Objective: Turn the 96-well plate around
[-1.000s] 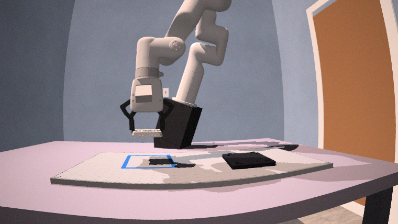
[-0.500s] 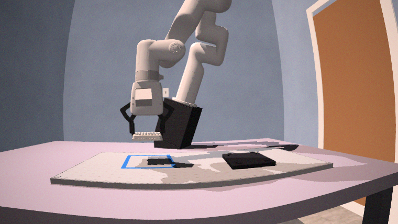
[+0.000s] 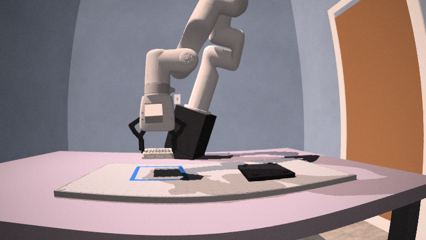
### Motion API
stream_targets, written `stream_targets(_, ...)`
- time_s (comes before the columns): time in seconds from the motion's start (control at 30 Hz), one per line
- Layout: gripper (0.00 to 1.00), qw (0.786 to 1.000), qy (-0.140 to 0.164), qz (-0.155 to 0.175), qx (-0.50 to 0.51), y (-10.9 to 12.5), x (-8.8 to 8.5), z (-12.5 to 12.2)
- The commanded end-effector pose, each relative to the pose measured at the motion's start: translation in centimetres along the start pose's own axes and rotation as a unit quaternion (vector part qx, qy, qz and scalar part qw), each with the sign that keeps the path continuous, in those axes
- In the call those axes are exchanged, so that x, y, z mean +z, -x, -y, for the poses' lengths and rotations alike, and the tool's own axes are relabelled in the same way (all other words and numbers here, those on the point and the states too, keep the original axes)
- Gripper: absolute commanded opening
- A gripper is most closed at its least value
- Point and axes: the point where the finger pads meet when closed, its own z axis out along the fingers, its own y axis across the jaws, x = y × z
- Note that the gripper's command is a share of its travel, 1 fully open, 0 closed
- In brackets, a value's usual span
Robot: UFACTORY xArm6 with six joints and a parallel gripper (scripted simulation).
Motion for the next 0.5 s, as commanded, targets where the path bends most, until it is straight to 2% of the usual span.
stream_targets(0.0, 0.00, 1.000, 0.001, -0.002, 0.000, -0.1, 0.6, -0.1)
stream_targets(0.47, 0.00, 1.000, 0.001, -0.002, 0.000, -0.2, 2.8, -0.1)
